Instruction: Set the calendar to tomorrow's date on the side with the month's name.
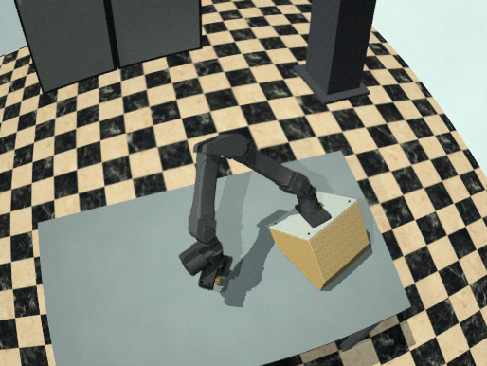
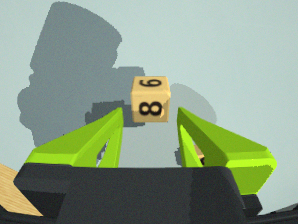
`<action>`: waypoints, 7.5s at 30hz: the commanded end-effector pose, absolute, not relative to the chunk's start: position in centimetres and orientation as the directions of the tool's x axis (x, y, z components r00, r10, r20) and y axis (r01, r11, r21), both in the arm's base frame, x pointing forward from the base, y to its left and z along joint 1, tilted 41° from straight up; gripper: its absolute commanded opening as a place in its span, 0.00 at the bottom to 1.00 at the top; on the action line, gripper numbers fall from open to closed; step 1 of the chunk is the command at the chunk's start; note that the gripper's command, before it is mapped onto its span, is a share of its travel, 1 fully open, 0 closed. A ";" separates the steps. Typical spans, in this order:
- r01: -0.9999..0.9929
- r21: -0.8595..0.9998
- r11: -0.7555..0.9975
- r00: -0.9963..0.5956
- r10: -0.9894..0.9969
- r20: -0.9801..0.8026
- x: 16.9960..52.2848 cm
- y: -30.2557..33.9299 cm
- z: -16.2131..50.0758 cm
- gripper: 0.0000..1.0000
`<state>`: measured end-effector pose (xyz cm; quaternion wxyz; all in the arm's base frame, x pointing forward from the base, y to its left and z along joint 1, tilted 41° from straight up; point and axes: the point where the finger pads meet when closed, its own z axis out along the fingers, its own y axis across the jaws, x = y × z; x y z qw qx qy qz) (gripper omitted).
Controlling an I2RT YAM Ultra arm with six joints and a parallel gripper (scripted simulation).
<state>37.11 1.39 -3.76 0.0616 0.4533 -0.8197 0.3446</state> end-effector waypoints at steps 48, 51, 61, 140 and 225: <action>-0.777 -0.526 0.345 -0.580 -0.718 0.385 38.1 2.7 -3.1 0.45; -0.777 -0.526 0.345 -0.580 -0.718 0.385 38.1 2.7 -3.1 0.45; -0.777 -0.526 0.345 -0.580 -0.718 0.385 38.1 2.7 -3.1 0.45; -0.781 -0.523 0.342 -0.576 -0.718 0.390 38.2 2.8 -3.1 0.45; -0.775 -0.532 0.341 -0.578 -0.722 0.380 39.3 1.1 -5.2 0.26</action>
